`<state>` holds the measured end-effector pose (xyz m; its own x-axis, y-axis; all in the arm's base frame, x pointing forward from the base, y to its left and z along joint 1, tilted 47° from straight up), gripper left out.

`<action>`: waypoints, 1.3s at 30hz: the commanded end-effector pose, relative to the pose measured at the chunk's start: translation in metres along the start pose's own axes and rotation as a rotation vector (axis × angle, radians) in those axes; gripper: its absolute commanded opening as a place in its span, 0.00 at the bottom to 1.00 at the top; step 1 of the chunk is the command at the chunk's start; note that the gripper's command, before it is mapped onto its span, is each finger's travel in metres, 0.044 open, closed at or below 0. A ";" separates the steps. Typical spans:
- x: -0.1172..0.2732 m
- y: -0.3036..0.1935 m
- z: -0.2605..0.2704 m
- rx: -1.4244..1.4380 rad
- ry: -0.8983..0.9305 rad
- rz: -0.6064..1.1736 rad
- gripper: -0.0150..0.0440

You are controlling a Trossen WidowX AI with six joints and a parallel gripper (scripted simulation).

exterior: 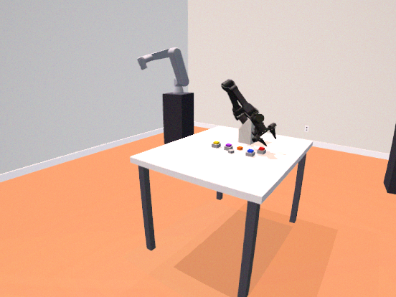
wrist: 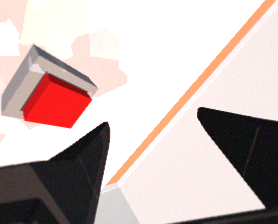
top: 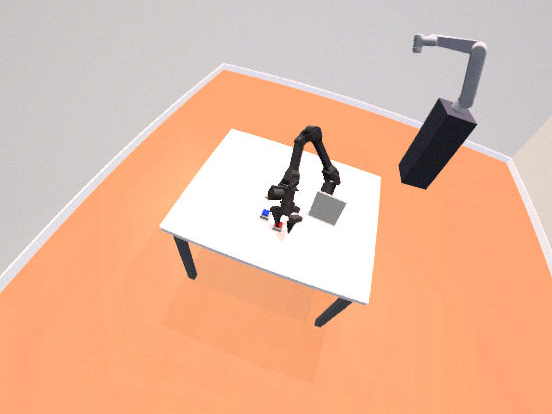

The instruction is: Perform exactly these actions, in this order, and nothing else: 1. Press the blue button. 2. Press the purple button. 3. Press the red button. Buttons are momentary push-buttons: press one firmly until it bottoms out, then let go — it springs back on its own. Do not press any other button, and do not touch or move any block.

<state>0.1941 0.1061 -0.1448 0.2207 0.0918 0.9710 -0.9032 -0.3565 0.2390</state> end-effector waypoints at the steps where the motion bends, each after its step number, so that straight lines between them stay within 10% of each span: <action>1: 0.000 -0.001 0.000 0.016 0.005 -0.002 0.93; 17: 0.057 -0.064 0.026 1.523 0.186 -0.495 0.93; 39: 0.096 -0.086 0.036 2.144 0.034 -0.831 0.93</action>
<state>0.2901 0.1146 -0.0879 0.1993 0.6053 0.7707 0.7113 -0.6303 0.3111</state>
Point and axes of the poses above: the point midway between the two fingers, 35 mm back from their tips, its own x axis back along the fingers, its own z axis across the jaws, y = z × x, the point moved 7 cm from there along x, back along the fingers, and after that the axes turned 13 degrees about -x, right-handed, at the moved point
